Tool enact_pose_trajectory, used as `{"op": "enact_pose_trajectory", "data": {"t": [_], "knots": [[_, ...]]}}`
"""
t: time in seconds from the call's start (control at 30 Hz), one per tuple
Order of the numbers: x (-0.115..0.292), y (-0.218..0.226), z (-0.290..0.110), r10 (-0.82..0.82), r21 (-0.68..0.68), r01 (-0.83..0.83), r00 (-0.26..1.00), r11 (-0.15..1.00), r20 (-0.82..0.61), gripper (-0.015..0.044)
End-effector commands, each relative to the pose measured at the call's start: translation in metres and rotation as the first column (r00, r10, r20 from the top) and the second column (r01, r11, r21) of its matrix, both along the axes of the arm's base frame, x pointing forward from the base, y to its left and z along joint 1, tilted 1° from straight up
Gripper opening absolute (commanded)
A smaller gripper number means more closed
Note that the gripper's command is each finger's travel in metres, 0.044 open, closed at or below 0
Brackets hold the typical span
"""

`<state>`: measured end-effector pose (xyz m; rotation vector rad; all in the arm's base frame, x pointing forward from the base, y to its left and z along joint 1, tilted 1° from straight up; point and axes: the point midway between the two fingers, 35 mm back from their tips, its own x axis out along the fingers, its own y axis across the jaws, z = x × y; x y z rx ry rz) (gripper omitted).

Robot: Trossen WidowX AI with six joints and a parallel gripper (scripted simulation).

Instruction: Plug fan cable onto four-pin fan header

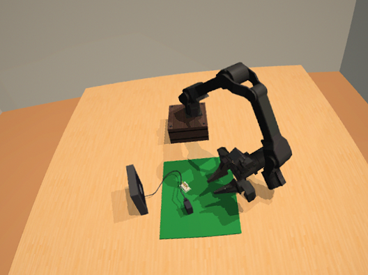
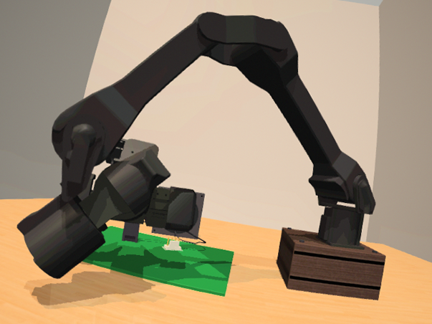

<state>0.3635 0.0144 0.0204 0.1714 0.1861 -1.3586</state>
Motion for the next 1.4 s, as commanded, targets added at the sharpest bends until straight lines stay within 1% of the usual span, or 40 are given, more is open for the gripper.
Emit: {"op": "enact_pose_trajectory", "data": {"t": [0.0, 0.1, 0.3, 0.53, 0.73, 1.07, 1.37], "knots": [[-0.002, 0.009, 0.009, -0.005, -0.006, 0.005, 1.000, 1.000, 0.007, 0.0205], [-0.004, 0.008, 0.010, -0.017, 0.002, 0.017, 1.000, 1.000, 0.000, 0.0205], [-0.012, -0.005, 0.007, -0.111, 0.087, 0.117, 0.991, 0.989, -0.071, 0.0205], [-0.021, -0.018, 0.003, -0.195, 0.211, 0.229, 0.966, 0.950, -0.169, 0.0205], [-0.026, -0.026, -0.001, -0.227, 0.328, 0.304, 0.941, 0.894, -0.252, 0.0205], [-0.029, -0.031, -0.006, -0.196, 0.530, 0.372, 0.913, 0.762, -0.359, 0.0205], [-0.023, -0.031, -0.004, -0.097, 0.702, 0.364, 0.916, 0.612, -0.390, 0.0205]]}}
